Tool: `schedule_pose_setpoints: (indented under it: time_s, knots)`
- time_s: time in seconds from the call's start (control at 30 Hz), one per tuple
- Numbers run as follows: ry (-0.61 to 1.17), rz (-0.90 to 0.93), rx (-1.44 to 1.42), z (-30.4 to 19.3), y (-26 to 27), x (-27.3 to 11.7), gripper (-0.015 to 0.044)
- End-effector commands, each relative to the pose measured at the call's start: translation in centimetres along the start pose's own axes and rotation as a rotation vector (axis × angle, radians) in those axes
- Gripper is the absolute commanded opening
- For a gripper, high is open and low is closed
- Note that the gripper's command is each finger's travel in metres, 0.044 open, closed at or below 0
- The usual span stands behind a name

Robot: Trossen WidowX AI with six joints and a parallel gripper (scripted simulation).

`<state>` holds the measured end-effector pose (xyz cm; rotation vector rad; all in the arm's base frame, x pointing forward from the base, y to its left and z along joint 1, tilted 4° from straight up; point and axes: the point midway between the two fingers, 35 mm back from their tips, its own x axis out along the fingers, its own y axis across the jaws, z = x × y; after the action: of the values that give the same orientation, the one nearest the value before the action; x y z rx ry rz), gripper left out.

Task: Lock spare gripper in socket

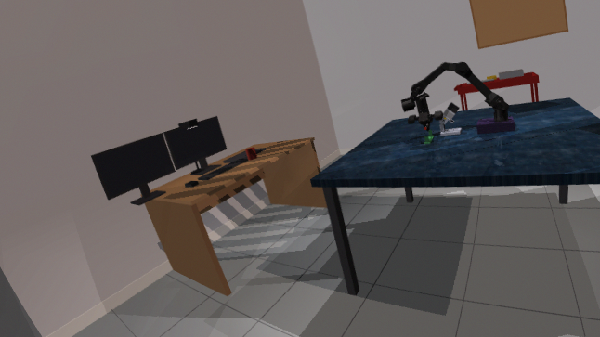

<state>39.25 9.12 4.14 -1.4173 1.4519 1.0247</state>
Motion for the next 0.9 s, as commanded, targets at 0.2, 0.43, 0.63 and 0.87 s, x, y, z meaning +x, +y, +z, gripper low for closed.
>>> schedule_pose_setpoints:
  time_s: [0.2, 0.43, 0.63, 0.87]
  knots:
    - [-0.004, -0.015, 0.007, -0.8, 0.0, -2.9, 0.0]
    - [-0.002, -0.006, -0.001, -0.6, 0.0, -2.2, 0.0]
    - [-0.008, 0.004, 0.042, -0.6, 0.0, -2.2, 0.0]
    - [-0.007, -0.004, 0.022, -0.4, 1.6, -3.0, 0.0]
